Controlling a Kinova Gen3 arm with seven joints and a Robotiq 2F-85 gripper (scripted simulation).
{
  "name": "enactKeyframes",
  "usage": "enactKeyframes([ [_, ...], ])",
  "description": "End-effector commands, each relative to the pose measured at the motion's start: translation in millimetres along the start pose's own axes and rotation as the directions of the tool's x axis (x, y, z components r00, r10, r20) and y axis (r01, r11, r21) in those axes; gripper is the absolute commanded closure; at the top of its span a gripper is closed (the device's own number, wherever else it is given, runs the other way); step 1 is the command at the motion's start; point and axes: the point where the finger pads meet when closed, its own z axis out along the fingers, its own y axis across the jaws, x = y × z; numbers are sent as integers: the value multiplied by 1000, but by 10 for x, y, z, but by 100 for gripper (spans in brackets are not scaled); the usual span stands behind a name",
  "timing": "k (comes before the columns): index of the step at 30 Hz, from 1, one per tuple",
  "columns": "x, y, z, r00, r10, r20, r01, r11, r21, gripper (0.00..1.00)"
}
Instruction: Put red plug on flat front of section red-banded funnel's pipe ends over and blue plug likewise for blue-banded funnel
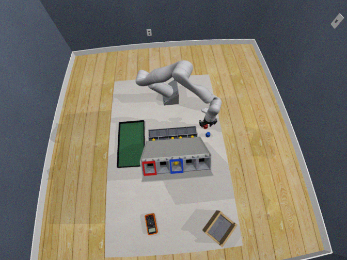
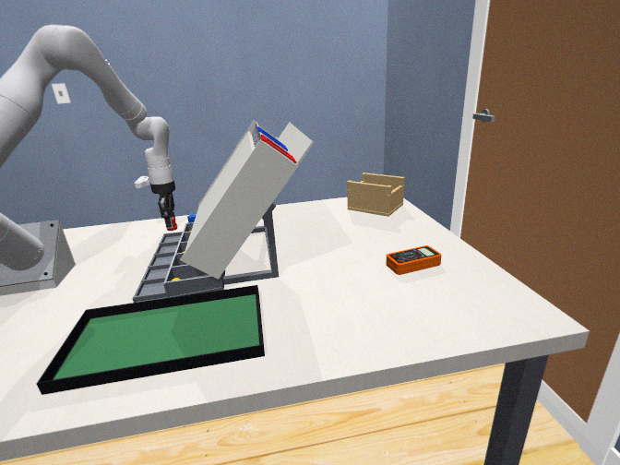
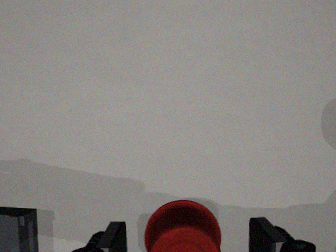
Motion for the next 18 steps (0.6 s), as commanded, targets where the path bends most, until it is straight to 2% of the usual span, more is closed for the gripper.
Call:
enactKeyframes([
  [1, -23, 1, 27, 1000, 0, 4, 0, 1000, -2, 30],
  [7, -23, 1, 27, 1000, 0, 4, 0, 1000, -2, 30],
  [8, 0, 1, 4, 1000, 0, 0, 0, 1000, 0, 100],
  [18, 0, 1, 4, 1000, 0, 0, 0, 1000, 0, 100],
])
